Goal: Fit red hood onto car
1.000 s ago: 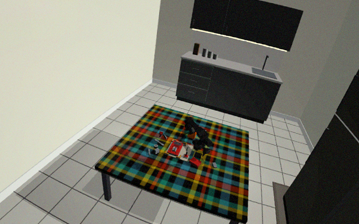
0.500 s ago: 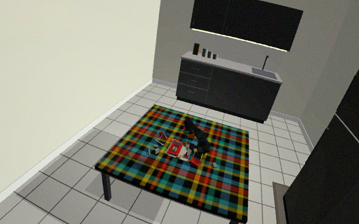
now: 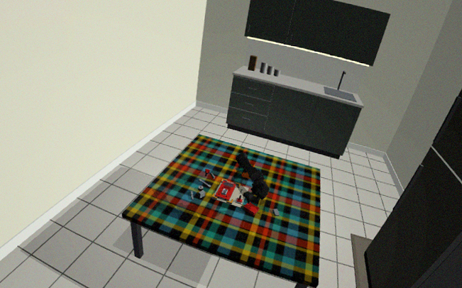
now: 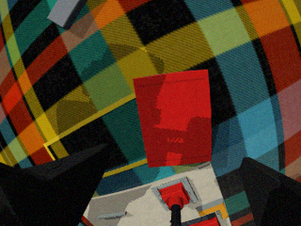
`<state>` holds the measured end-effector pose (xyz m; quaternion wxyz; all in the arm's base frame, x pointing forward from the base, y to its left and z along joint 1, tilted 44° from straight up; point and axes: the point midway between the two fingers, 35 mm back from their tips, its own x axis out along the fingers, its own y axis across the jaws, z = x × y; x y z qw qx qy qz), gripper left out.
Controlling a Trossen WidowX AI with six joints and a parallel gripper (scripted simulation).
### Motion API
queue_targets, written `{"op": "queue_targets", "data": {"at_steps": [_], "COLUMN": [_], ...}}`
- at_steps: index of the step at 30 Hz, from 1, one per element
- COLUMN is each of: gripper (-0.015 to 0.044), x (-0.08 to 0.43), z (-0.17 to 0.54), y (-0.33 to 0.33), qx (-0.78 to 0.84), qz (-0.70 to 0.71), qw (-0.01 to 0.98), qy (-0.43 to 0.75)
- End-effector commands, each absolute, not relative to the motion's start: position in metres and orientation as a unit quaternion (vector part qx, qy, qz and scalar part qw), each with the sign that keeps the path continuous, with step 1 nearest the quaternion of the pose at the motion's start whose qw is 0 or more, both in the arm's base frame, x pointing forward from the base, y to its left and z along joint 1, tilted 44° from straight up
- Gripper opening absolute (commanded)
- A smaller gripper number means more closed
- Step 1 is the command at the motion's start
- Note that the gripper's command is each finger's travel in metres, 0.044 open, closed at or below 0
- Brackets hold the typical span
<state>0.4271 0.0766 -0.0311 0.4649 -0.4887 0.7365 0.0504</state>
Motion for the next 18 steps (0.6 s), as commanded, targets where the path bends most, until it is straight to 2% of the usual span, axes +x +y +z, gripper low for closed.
{"op": "queue_targets", "data": {"at_steps": [1,18], "gripper": [0.0440,0.0440], "x": [0.4298,0.4297], "z": [-0.0338,-0.0370], "y": [0.0725,0.0702], "qx": [-0.541,-0.541], "qz": [0.133,0.133], "qw": [0.404,0.404], "qy": [0.726,0.726]}}
